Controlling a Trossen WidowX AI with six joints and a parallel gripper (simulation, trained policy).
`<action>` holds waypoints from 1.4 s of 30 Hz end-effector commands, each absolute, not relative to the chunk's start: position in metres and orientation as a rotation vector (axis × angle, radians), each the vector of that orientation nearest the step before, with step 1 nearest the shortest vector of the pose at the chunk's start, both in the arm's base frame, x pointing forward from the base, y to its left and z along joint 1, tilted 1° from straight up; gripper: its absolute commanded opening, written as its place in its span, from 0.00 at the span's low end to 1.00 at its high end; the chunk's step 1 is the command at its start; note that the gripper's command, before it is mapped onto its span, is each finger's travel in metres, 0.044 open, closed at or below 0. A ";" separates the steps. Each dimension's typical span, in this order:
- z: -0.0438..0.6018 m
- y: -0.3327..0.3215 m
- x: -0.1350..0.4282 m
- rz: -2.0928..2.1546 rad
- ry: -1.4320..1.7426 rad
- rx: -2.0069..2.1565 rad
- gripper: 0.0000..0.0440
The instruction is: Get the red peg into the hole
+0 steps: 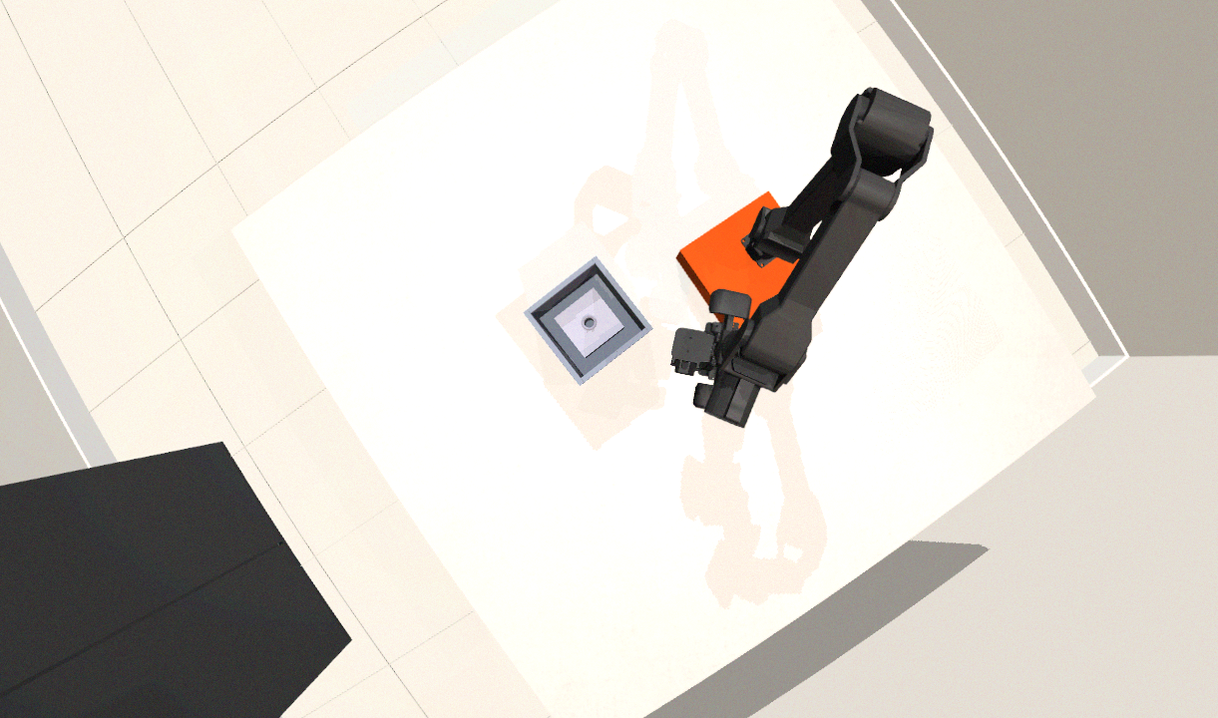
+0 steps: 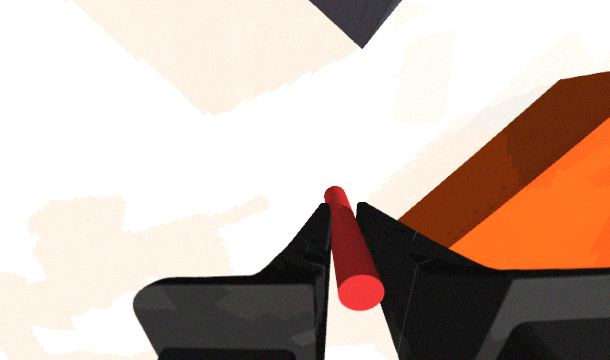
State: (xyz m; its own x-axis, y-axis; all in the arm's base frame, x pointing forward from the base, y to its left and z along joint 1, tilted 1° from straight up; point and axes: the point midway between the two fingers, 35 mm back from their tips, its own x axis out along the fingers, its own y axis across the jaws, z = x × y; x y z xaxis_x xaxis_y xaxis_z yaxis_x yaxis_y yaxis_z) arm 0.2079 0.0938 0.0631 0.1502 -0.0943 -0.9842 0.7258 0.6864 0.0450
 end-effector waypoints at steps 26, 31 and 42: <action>0.134 0.010 0.284 -0.726 1.114 0.644 0.00; 0.134 -0.007 0.294 -0.755 1.099 0.666 0.00; 0.124 -0.043 0.316 -0.809 1.077 0.718 0.01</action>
State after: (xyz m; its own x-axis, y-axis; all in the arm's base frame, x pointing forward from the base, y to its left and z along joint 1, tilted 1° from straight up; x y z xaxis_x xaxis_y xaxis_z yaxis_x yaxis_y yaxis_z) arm 0.3109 -0.0378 0.1266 0.2565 -0.2167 -0.9419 0.8433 0.5264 0.1085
